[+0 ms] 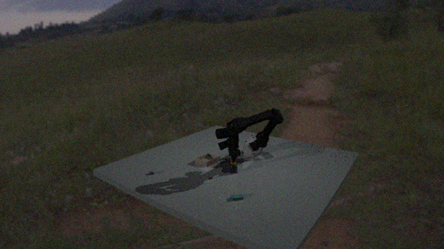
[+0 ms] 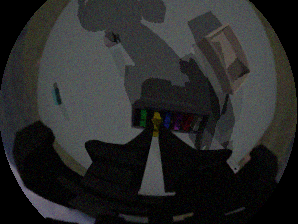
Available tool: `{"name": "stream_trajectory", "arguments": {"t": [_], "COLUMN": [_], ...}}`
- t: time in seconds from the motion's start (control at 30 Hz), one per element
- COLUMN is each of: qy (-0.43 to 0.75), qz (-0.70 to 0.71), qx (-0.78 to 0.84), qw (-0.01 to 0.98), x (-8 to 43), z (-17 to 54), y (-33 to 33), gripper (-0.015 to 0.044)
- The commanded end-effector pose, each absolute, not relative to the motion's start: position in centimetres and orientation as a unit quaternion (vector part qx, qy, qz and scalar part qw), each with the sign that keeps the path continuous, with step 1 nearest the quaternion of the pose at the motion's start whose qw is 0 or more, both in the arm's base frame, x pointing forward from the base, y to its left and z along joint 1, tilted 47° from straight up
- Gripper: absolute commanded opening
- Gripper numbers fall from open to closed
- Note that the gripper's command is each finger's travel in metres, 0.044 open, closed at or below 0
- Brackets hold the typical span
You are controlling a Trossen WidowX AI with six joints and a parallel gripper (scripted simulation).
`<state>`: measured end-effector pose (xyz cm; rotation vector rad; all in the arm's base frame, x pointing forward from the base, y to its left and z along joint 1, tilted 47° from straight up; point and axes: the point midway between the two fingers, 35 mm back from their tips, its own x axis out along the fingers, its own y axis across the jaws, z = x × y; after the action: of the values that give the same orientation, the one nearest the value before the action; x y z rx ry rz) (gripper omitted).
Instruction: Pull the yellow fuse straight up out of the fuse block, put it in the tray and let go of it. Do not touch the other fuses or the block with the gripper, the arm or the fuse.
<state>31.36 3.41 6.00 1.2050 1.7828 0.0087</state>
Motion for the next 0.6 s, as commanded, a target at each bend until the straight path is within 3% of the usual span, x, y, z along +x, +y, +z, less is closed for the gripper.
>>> {"name": "stream_trajectory", "arguments": {"t": [0.0, 0.57], "qy": [0.728, 0.728], "qz": [0.003, 0.003], "qx": [0.492, 0.492], "qw": [0.478, 0.477], "x": [31.44, 31.46], "z": [6.18, 6.77], "y": [3.08, 2.48], "gripper": [0.0000, 0.0000]}}
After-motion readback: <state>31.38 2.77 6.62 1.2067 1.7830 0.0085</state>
